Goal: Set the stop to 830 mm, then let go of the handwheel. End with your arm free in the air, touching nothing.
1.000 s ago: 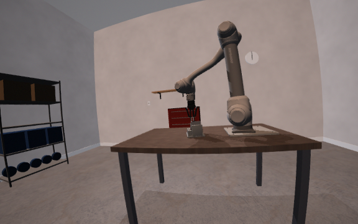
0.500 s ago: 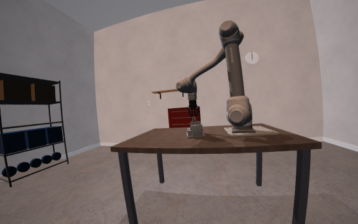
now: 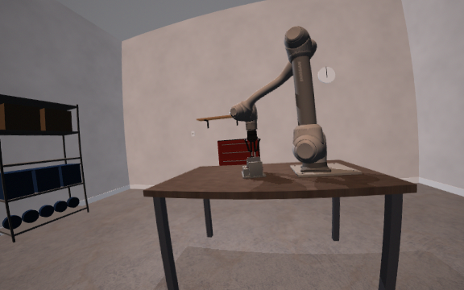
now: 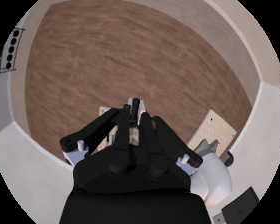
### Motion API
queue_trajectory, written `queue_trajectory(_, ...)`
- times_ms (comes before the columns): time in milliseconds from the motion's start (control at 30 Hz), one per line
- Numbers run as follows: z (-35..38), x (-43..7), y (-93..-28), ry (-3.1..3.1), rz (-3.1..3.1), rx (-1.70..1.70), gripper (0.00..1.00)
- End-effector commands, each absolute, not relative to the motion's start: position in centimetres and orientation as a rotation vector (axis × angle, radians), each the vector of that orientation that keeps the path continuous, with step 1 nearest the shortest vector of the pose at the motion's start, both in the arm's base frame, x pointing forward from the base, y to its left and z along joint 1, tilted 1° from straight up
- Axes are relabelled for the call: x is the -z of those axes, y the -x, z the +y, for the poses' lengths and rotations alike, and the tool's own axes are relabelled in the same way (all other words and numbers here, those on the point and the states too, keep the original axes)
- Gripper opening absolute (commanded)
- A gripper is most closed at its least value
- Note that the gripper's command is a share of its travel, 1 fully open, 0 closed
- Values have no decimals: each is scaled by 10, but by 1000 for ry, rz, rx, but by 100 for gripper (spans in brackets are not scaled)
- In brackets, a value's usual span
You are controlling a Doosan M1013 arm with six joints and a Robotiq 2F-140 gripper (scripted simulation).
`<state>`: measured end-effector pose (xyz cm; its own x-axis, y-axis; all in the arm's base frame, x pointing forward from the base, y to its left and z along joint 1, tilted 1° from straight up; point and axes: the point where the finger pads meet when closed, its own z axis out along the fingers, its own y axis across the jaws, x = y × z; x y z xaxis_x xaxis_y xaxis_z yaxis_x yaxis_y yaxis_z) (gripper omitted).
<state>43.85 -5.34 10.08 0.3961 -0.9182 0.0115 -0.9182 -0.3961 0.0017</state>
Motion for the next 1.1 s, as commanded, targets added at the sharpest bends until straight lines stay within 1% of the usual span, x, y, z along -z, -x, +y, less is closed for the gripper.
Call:
queue_trajectory(0,-54,-98,-436,-2618,-1721,-12,4)
queue_trajectory(1067,-57,-81,-430,-2618,-1721,-12,4)
